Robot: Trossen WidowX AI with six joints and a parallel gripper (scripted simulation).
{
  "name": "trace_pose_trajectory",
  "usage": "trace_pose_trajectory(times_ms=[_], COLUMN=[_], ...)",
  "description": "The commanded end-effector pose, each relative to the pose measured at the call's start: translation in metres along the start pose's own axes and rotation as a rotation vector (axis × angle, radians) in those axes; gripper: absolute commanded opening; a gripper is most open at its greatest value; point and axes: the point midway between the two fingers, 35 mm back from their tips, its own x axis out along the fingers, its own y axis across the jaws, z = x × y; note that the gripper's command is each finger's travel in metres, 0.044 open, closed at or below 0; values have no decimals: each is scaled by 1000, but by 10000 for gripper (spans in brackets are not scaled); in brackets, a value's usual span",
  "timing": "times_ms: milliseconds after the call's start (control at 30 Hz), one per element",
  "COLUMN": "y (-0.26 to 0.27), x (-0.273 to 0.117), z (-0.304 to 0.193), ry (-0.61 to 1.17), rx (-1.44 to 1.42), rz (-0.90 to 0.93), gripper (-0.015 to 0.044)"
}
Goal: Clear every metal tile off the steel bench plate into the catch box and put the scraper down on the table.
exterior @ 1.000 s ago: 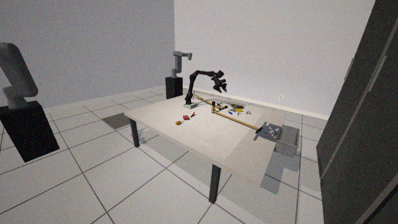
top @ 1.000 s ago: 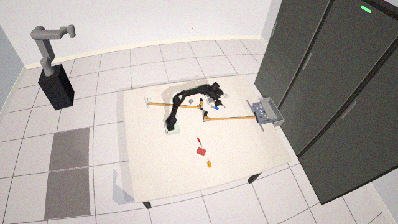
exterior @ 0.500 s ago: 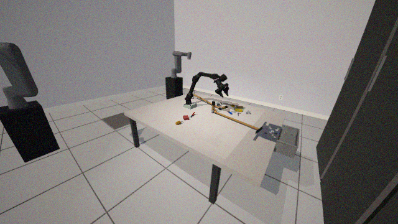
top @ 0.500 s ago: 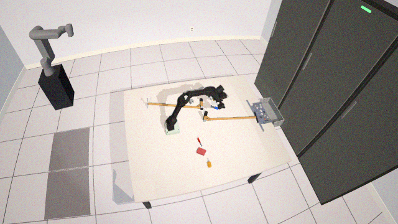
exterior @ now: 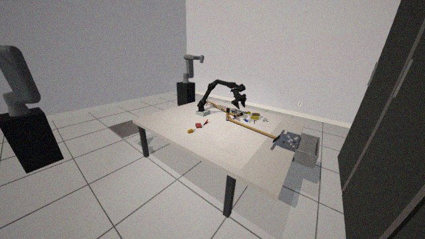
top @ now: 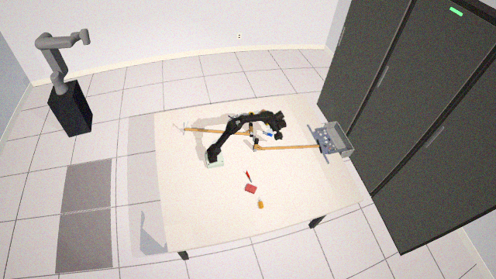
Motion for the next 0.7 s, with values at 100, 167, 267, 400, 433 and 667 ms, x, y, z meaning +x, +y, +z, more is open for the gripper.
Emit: trace_pose_trajectory(times_ms=[100, 167, 267, 400, 433, 667], y=[-3, -4, -5, -7, -8, -12], x=[24, 31, 41, 55, 58, 83], z=[-5, -6, -8, -12, -13, -21], ry=[52, 67, 88, 117, 124, 174], rx=[15, 18, 23, 30, 32, 45], rz=[4, 5, 5, 6, 7, 9], gripper=[440, 440, 440, 440, 440, 440])
